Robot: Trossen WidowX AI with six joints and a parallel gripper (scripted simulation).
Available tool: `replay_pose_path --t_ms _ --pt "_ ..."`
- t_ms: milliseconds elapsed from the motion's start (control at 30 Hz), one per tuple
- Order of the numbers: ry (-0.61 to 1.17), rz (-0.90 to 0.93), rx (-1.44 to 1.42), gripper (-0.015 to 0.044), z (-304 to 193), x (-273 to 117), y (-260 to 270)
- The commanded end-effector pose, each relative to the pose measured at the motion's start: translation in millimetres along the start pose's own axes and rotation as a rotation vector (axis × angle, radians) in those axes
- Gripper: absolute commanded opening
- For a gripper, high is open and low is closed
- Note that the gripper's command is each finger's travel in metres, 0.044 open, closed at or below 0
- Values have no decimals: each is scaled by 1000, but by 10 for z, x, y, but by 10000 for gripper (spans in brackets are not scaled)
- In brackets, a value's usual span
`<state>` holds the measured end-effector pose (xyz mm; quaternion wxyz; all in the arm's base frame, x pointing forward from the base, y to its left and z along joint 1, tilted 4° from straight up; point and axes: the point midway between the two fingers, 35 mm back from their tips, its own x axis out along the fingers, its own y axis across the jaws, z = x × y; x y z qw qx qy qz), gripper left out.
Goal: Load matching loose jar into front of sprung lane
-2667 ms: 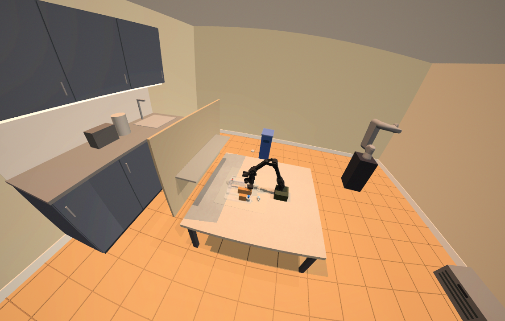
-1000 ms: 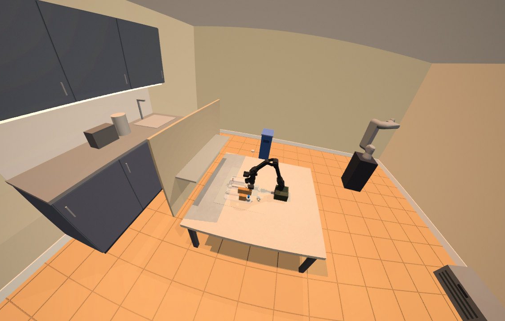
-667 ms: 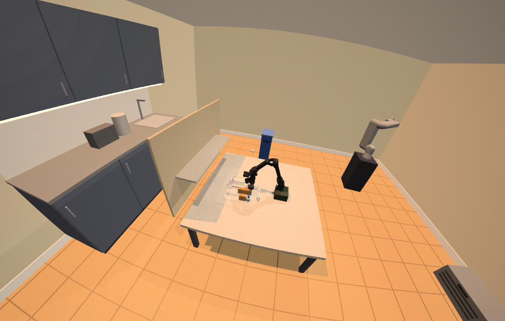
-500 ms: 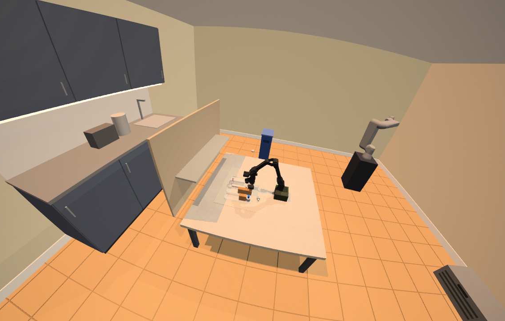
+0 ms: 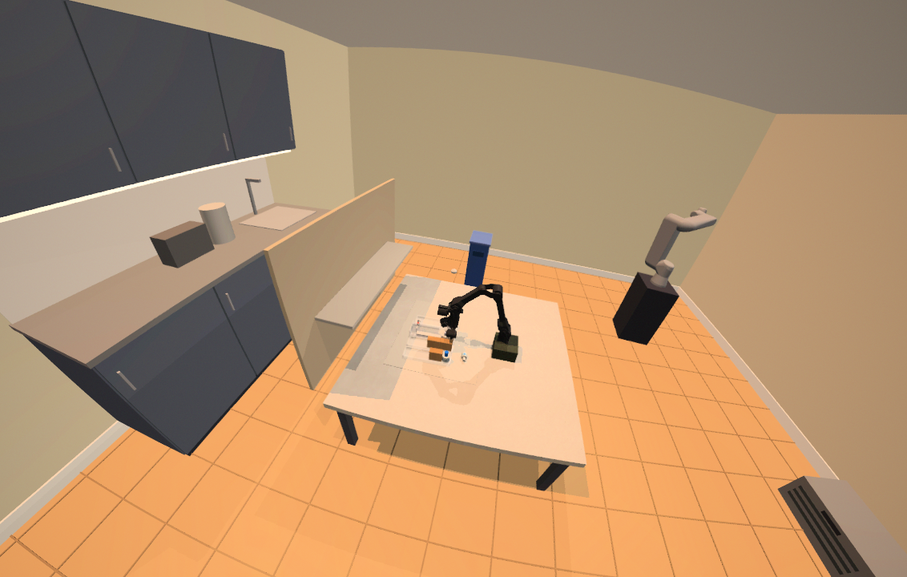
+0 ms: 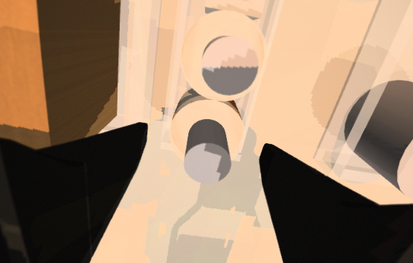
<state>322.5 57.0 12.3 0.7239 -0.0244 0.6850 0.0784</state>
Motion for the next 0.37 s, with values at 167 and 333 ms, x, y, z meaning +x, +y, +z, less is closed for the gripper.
replay_pose_path --t_ms 167,333 --pt "9 -1 1 282 -262 -8 -2" --pt "11 -1 1 282 -433 -10 -2"
